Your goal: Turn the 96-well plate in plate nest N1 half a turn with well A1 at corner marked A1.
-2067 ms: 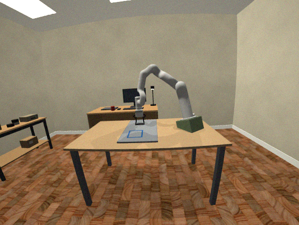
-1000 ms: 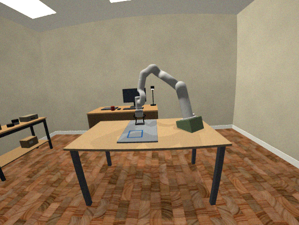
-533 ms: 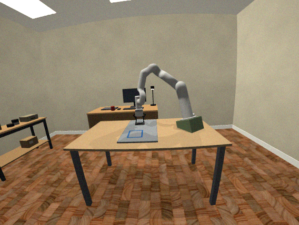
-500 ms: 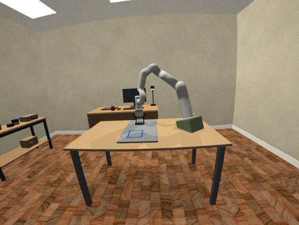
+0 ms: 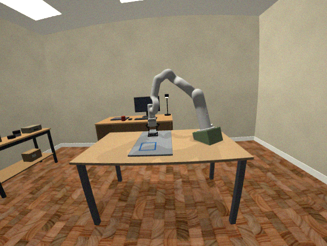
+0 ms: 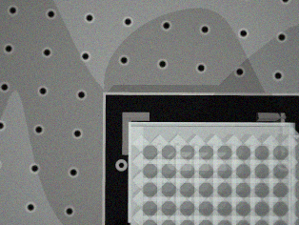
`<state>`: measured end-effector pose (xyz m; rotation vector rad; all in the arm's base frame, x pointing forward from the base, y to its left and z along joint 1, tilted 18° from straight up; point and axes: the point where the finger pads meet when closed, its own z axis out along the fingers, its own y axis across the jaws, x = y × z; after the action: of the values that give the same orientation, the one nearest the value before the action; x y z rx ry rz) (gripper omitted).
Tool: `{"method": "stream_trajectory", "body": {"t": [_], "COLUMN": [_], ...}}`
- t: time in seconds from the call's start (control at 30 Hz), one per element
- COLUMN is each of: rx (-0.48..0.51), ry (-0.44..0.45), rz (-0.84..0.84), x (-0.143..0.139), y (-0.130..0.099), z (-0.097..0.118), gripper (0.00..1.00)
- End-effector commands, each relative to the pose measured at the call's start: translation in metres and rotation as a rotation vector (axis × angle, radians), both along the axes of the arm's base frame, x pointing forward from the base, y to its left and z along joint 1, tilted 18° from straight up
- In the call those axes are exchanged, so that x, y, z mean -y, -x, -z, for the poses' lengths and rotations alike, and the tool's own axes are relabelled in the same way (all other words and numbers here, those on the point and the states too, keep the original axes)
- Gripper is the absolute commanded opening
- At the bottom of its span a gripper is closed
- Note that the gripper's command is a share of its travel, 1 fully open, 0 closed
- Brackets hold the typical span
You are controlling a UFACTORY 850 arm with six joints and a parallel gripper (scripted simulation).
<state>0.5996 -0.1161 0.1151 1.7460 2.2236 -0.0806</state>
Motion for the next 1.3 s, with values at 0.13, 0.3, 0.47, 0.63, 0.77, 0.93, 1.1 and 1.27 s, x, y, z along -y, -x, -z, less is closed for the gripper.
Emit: {"method": "stream_trajectory", "body": {"t": [0.13,0.3,0.47,0.63,0.77,0.93,1.1,1.27], "rx": [0.001,0.001,0.001,0.001,0.001,0.001,0.001,0.001], "ry": [0.000,0.000,0.000,0.000,0.000,0.000,0.000,0.000], "rz": [0.000,0.000,0.000,0.000,0.000,0.000,0.000,0.000], "x": [0.000,-0.001,-0.003,-0.005,-0.007,-0.008,-0.010,-0.012], "y": [0.000,0.001,0.002,0.004,0.006,0.007,0.008,0.010], "z": [-0.002,-0.007,-0.015,-0.022,-0.029,-0.034,-0.041,-0.049], "gripper": [0.00,0.00,0.00,0.00,0.00,0.00,0.00,0.00]}}
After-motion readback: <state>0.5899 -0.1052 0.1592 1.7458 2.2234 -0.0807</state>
